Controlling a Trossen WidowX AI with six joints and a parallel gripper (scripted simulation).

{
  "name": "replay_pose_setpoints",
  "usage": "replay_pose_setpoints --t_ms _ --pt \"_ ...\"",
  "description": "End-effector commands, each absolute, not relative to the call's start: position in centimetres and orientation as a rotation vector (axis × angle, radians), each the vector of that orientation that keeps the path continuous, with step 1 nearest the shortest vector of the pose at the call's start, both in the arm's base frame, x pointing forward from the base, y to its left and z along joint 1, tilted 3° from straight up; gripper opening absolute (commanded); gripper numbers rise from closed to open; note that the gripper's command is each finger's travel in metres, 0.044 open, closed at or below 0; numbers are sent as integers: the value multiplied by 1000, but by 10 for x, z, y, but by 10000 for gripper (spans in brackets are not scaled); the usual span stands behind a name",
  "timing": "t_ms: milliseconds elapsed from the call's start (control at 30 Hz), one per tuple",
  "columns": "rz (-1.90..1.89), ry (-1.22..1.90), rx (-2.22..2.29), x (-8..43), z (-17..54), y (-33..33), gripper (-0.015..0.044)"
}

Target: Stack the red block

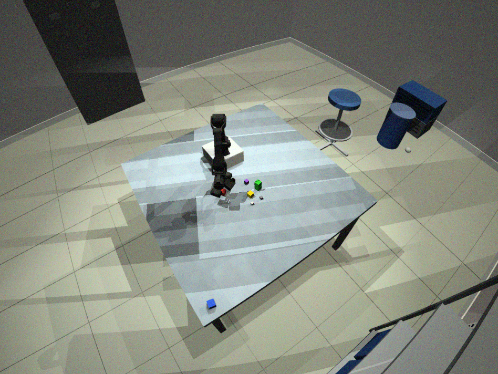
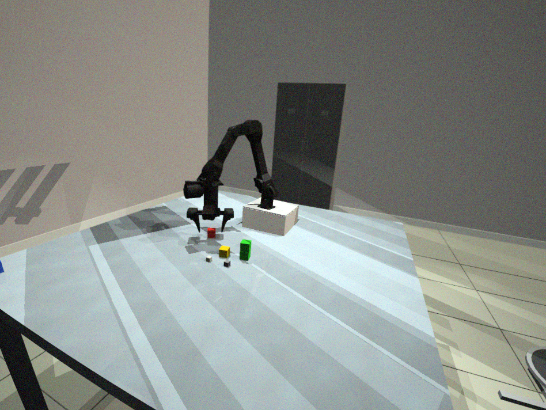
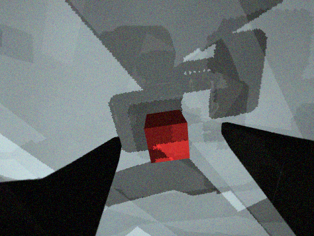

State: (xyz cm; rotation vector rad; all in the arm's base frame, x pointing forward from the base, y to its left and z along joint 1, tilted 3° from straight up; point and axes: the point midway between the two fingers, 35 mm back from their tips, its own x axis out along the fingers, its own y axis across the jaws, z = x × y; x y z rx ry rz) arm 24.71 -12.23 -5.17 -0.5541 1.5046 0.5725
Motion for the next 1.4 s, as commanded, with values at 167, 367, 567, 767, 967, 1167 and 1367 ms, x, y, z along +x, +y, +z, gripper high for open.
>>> replay_pose_setpoints --t_ms 167,367,567,767,967,1167,1367 --pt "580 1512 -554 244 -66 -121 440" --pt "580 1512 -554 244 -66 -121 440" --pt "580 1512 -554 244 -66 -121 440" --pt "580 1512 -554 244 -66 -121 361" --pt "580 1512 -554 244 -66 -121 204" --pt "580 1512 -554 244 -66 -121 125" --pt "580 1512 -554 244 -61 -121 26"
